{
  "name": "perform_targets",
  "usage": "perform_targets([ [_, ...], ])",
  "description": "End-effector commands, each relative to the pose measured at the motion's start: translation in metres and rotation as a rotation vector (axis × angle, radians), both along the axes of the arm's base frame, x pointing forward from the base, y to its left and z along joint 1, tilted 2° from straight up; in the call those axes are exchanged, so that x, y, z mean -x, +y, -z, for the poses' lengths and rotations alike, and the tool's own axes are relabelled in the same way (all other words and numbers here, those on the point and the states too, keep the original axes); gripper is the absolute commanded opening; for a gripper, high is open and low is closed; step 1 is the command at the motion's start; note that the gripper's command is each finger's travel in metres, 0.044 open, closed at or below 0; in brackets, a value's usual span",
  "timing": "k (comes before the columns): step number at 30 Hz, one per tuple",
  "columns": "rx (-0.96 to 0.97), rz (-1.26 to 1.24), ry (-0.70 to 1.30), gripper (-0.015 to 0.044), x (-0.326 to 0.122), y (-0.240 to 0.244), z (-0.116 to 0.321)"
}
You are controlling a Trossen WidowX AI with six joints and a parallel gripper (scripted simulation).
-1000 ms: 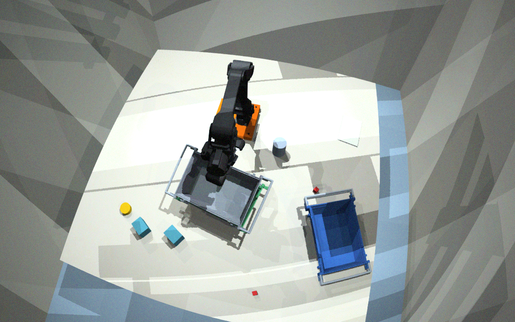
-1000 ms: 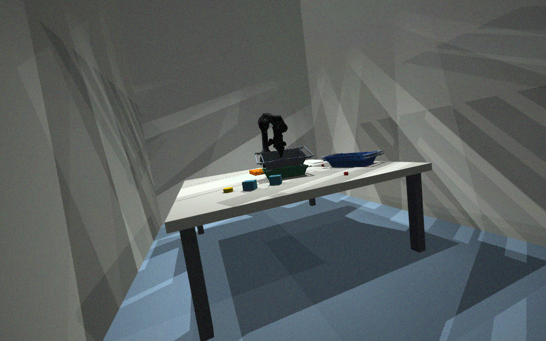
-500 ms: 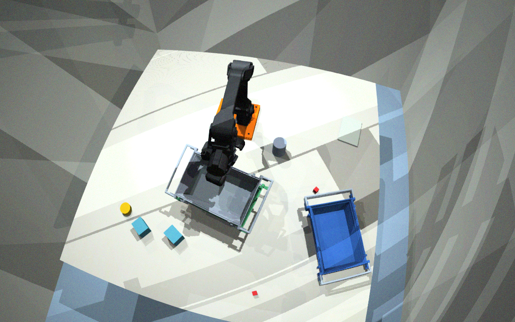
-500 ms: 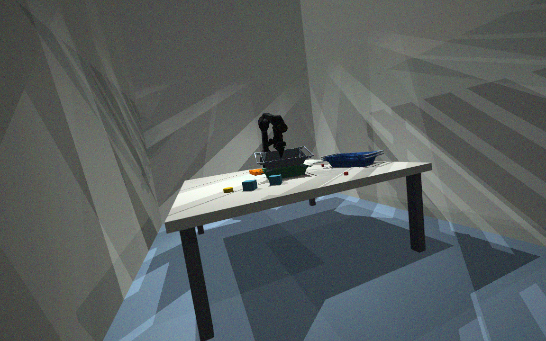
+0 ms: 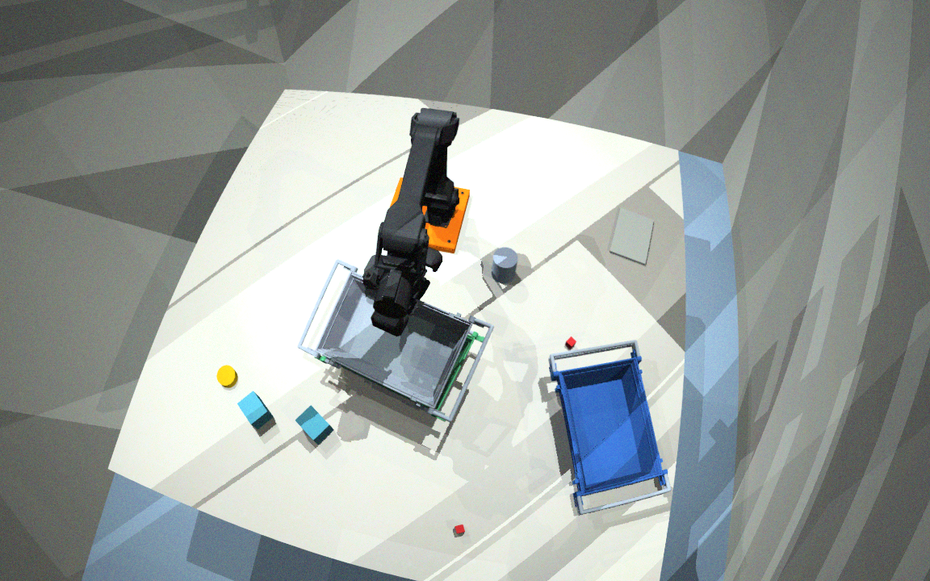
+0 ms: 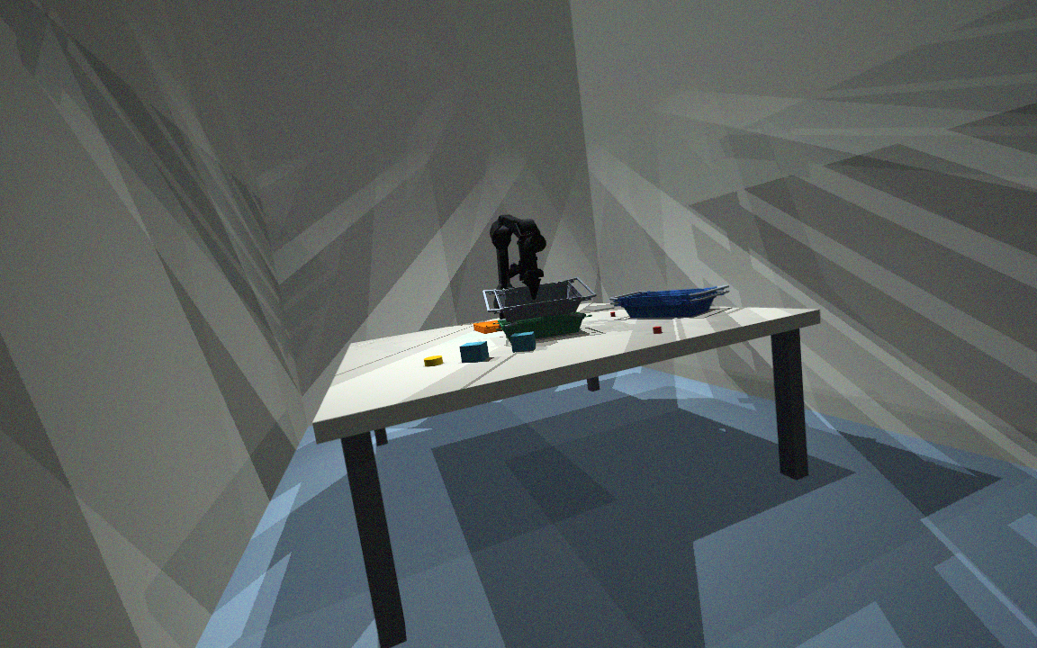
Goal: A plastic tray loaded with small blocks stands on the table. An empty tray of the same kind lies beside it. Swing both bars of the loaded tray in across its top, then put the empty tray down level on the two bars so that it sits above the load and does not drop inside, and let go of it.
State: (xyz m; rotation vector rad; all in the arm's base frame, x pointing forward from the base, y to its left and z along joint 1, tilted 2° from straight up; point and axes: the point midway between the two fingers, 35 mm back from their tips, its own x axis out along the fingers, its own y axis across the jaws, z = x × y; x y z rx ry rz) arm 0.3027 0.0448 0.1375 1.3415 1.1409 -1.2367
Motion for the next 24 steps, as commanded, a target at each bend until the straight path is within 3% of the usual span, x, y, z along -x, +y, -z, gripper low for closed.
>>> perform_targets([
  [1,-0.004,0.003,0.02,0.0,0.004,0.001,0.004],
  [24,-0.004,0.003,0.02,0.0,0.007,0.001,0.013],
])
